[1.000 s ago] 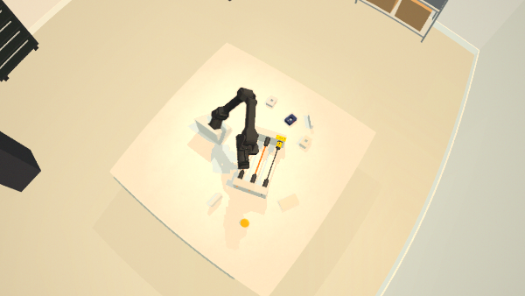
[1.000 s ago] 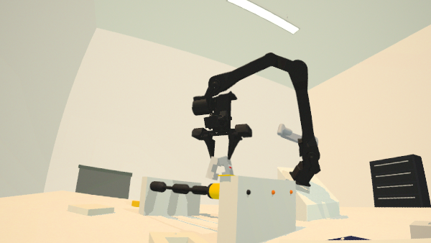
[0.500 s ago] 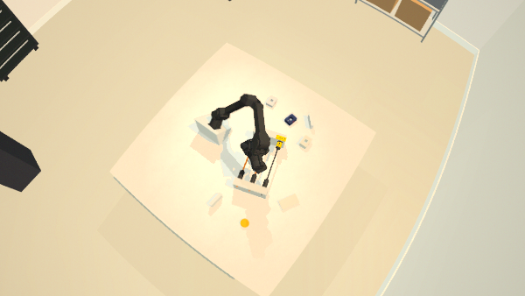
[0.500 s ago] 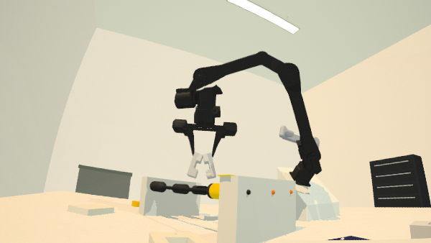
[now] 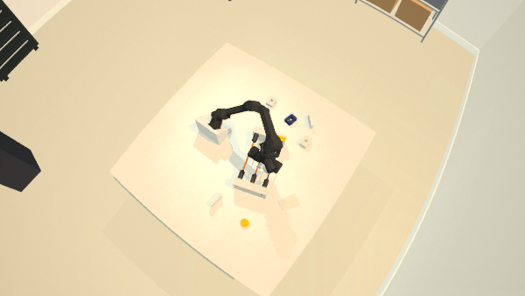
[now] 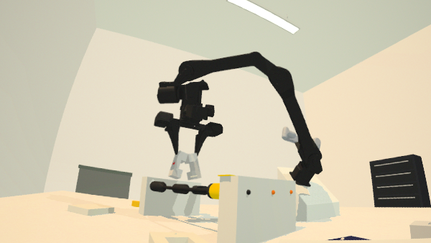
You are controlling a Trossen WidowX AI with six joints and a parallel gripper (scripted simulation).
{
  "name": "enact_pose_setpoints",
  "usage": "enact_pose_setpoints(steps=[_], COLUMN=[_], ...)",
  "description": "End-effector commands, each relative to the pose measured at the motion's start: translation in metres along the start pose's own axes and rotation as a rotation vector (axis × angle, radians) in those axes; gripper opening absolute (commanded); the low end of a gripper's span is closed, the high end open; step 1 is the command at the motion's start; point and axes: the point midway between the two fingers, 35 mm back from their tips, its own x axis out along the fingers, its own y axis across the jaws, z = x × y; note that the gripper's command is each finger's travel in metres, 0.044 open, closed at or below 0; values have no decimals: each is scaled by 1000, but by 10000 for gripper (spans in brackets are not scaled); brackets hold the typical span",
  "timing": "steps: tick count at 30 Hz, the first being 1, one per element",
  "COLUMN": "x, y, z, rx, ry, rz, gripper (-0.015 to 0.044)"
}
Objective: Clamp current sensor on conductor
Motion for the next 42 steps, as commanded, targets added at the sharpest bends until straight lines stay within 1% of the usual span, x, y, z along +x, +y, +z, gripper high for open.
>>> enact_pose_setpoints(steps=[1,7,42], x=[2,7,59], y=[-15,-30,-31], z=[9,19,20], rx=[-122,-257,-257], ry=[-3,-8,-10], rz=[-7,-7,-8], gripper=[0,0,0])
